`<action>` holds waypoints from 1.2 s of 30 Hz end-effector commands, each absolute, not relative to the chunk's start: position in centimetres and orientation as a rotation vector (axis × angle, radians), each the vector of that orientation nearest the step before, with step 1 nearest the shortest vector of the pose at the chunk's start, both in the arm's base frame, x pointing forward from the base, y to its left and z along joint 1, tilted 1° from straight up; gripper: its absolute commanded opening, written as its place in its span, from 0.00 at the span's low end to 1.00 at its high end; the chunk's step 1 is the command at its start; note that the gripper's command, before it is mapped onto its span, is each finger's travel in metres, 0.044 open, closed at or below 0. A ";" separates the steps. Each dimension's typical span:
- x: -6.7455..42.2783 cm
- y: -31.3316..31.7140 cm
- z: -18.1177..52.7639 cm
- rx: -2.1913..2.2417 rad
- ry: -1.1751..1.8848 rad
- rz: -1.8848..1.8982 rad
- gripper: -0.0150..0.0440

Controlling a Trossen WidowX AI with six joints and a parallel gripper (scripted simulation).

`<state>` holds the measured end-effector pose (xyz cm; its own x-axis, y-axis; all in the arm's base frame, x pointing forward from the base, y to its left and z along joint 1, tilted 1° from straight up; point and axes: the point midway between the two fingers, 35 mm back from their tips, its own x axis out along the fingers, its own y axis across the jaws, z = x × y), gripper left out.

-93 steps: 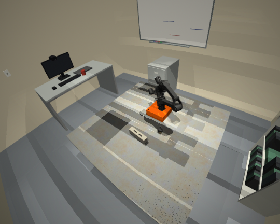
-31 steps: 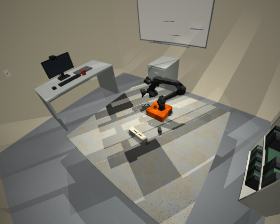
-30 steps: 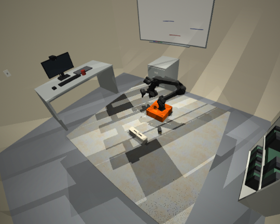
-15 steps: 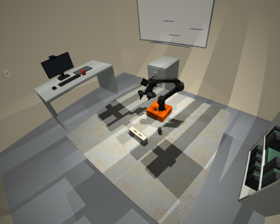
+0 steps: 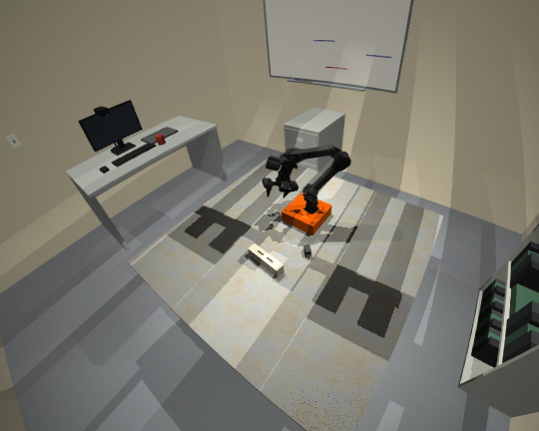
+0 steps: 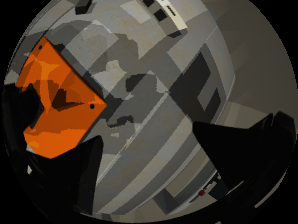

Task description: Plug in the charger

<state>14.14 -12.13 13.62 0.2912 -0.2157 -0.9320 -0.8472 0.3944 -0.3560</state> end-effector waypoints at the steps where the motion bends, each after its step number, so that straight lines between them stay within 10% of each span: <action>1: 15.1 -11.6 13.4 -1.094 1.231 0.580 1.00; 36: 20.7 -4.9 11.1 -0.904 1.234 0.682 1.00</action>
<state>20.18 -5.68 11.37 0.2321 -0.0448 -0.9717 -0.8447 0.4859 -0.2242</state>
